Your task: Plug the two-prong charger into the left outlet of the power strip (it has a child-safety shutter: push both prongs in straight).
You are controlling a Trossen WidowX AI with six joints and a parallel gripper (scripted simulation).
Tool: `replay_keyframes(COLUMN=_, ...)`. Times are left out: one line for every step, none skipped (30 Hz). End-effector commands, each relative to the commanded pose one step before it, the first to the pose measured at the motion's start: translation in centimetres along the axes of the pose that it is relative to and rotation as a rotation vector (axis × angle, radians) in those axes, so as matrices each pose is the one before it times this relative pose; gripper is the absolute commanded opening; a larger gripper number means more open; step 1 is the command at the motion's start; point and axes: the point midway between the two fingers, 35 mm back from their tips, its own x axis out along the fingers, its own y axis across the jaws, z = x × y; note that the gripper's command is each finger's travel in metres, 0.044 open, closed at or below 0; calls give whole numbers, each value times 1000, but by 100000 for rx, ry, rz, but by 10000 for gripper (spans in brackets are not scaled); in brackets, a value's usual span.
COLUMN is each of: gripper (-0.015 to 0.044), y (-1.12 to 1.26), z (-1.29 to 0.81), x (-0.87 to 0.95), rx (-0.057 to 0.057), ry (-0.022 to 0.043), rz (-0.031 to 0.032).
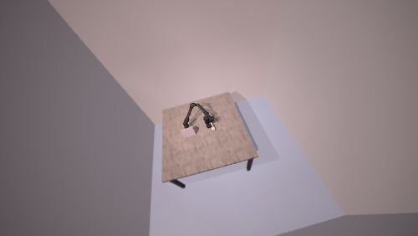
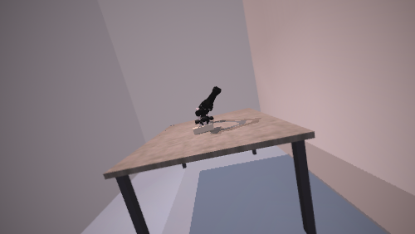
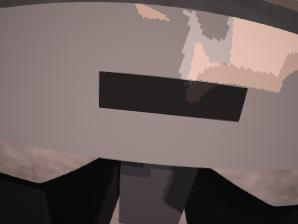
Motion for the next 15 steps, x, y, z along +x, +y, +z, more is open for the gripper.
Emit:
replay_keyframes(gripper=0, y=70, z=971, x=-525, rx=-2134, ry=-3136, rz=-215)
replay_keyframes(gripper=0, y=0, z=12, x=-6, rx=0, ry=0, rz=0)
replay_keyframes(gripper=0, y=0, z=12, x=-6, rx=0, ry=0, rz=0)
replay_keyframes(gripper=0, y=0, z=12, x=-5, rx=0, ry=0, rz=0)
replay_keyframes(gripper=0, y=0, z=13, x=-5, rx=0, ry=0, rz=0)
replay_keyframes(gripper=0, y=0, z=13, x=-5, rx=0, ry=0, rz=0)
replay_keyframes(gripper=0, y=0, z=13, x=-5, rx=0, ry=0, rz=0)
replay_keyframes(gripper=0, y=0, z=13, x=-4, rx=0, ry=0, rz=0)
replay_keyframes(gripper=0, y=0, z=13, x=-4, rx=0, ry=0, rz=0)
replay_keyframes(gripper=0, y=0, z=13, x=-4, rx=0, ry=0, rz=0)
replay_keyframes(gripper=0, y=0, z=13, x=-4, rx=0, ry=0, rz=0)
replay_keyframes(gripper=0, y=0, z=13, x=-4, rx=0, ry=0, rz=0)
replay_keyframes(gripper=0, y=0, z=13, x=-4, rx=0, ry=0, rz=0)
replay_keyframes(gripper=0, y=0, z=13, x=-4, rx=0, ry=0, rz=0)
replay_keyframes(gripper=0, y=0, z=13, x=-4, rx=0, ry=0, rz=0)
